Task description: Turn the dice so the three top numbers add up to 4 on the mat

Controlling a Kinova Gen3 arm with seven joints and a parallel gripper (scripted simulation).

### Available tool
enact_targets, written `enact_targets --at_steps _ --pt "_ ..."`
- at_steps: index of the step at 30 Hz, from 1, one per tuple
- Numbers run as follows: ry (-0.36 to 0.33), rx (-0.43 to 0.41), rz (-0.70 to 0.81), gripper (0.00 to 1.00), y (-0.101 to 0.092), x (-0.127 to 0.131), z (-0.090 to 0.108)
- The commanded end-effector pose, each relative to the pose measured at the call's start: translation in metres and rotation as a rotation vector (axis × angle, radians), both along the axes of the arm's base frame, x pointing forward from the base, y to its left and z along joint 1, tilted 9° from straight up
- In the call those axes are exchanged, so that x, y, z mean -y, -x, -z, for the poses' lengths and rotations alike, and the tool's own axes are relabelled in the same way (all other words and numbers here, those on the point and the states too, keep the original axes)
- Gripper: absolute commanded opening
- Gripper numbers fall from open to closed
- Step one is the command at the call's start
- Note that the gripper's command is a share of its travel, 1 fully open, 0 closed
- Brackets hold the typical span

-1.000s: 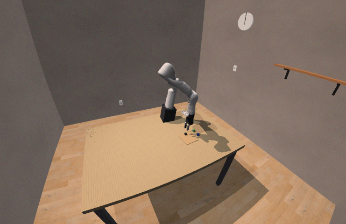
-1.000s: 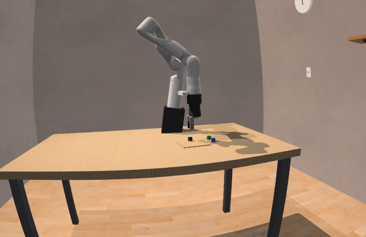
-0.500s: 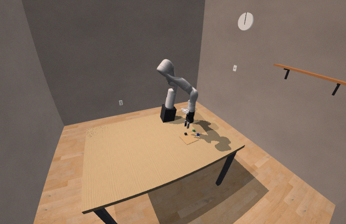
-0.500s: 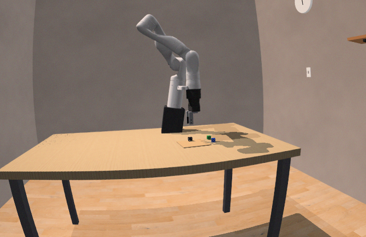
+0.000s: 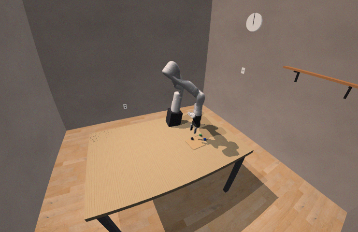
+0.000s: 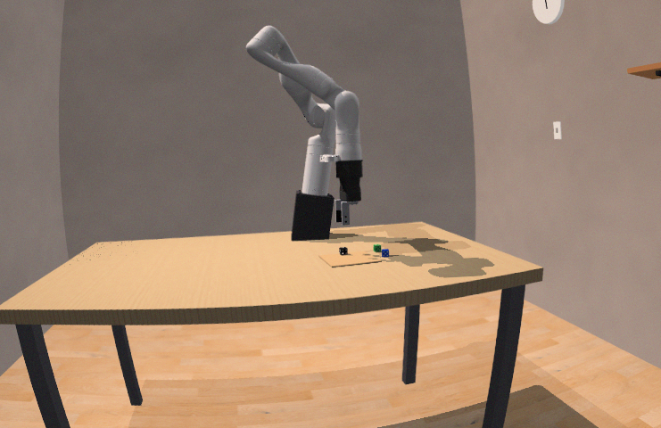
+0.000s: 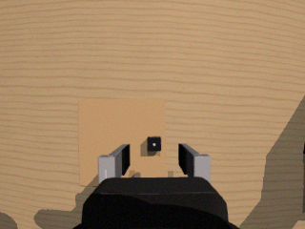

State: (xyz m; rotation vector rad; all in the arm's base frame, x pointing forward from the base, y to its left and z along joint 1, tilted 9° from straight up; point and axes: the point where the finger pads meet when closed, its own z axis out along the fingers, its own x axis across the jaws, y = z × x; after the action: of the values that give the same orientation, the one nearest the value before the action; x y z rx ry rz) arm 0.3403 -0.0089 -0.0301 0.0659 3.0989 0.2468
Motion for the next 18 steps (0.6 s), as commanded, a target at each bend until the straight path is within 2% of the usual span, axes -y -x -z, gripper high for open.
enact_targets --at_steps 1,11,14,18 --pt "0.001 0.001 0.0 1.0 0.0 0.0 0.0" --pt "0.001 0.0 0.009 1.0 -0.003 -0.002 0.0" --pt "0.0 -0.007 0.057 1.0 -0.014 -0.014 0.0" --pt "-0.002 -0.024 0.173 1.0 -0.039 -0.047 -0.001"
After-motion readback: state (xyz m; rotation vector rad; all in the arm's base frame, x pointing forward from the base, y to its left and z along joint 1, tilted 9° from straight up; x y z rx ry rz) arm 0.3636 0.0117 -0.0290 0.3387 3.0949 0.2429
